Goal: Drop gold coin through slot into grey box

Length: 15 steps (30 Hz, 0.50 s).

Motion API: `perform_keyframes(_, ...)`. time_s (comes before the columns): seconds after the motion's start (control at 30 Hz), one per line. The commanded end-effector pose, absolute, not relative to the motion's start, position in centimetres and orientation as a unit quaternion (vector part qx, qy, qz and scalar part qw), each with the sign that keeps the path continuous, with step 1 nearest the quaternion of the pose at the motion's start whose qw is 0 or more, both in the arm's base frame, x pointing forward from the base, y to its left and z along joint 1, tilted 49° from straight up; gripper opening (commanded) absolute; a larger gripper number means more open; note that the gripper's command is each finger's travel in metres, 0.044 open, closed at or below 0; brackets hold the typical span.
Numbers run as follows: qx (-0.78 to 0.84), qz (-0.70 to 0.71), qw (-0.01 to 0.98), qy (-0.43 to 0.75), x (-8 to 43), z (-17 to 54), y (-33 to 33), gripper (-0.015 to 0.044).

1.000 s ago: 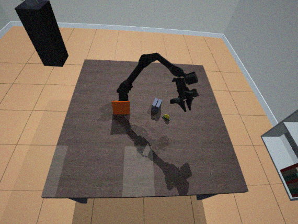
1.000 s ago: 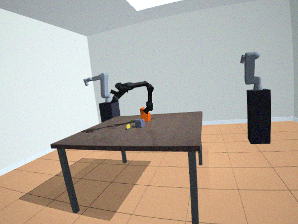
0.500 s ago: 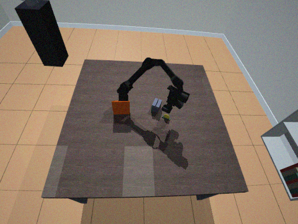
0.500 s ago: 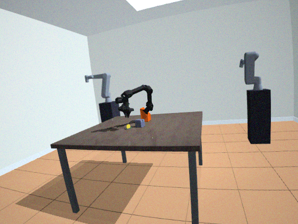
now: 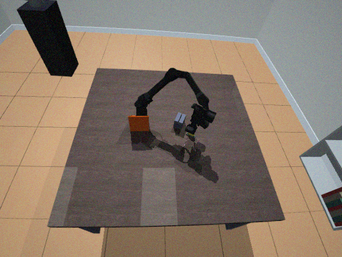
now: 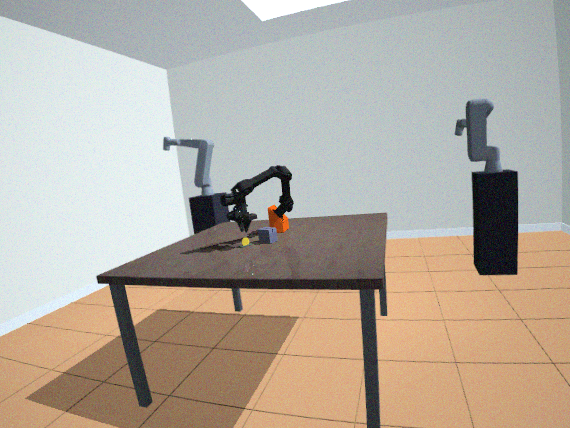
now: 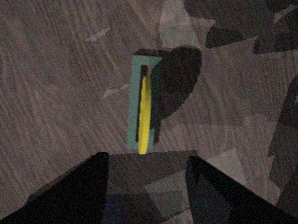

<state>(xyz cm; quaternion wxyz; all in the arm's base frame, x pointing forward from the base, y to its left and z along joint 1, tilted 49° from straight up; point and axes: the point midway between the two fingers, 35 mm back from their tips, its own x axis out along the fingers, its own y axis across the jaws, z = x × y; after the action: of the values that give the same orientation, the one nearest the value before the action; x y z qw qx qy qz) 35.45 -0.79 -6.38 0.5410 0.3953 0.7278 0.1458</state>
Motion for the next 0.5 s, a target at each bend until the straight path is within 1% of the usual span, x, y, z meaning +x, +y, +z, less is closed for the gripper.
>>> perform_keyframes(0.0,0.399,0.145,0.538,0.728,35.4,-7.3,0.3,0.0161)
perform_keyframes(0.47,0.399,0.145,0.538,0.728,35.3,-8.5,1.5,0.0161)
